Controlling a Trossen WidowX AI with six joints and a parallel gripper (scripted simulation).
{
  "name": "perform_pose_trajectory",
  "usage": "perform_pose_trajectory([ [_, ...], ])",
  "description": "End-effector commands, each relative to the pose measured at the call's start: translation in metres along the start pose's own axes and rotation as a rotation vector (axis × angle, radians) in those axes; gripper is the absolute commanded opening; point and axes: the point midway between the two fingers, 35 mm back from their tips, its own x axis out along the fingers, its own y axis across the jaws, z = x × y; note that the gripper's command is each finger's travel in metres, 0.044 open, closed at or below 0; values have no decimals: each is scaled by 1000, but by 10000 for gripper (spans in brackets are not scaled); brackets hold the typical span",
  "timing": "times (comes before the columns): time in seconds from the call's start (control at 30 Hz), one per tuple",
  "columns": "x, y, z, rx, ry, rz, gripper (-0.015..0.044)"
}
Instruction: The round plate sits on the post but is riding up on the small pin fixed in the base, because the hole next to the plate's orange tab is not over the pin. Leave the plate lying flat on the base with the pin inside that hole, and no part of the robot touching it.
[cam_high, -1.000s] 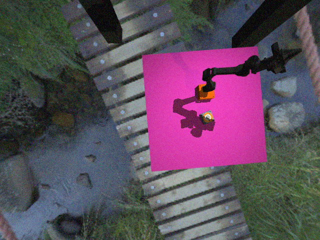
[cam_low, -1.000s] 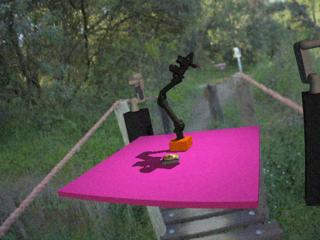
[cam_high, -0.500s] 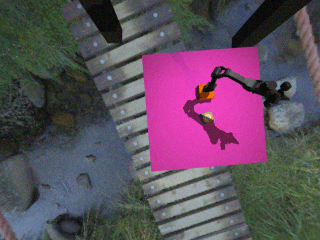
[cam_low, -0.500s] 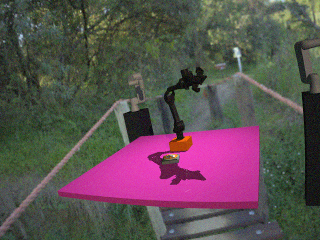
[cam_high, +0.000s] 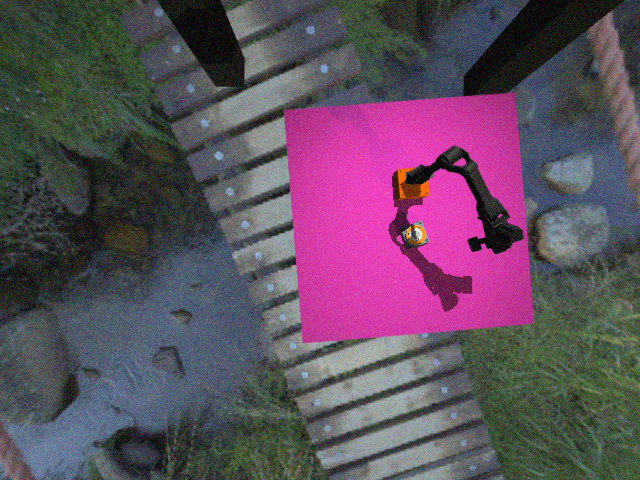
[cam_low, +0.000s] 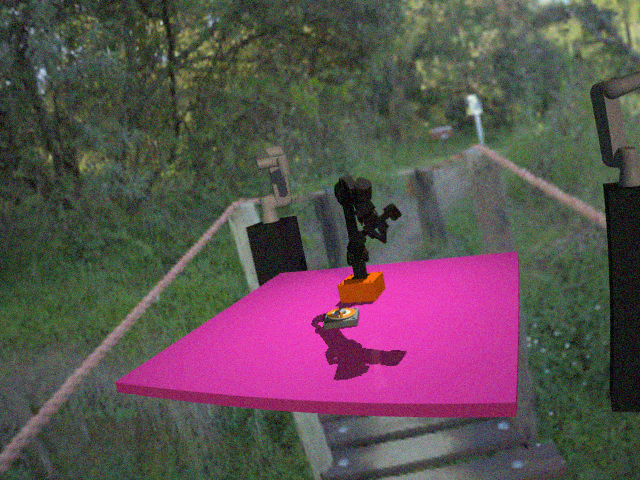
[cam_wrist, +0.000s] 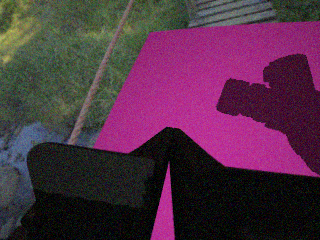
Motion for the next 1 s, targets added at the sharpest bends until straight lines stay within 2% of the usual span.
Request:
perform_pose_trajectory([
  [0.0,19,-55,-19,-10,113,-151,0],
  [0.1,29,-122,-46,-11,280,-315,0],
  [0.23,23,-195,-85,7,511,-470,0],
  [0.3,20,-208,-94,13,560,-494,0],
  [0.4,5,-246,-121,38,727,-556,0],
  [0.6,5,-247,-126,40,741,-560,0],
  [0.97,33,-268,-158,40,741,-560,0],
])
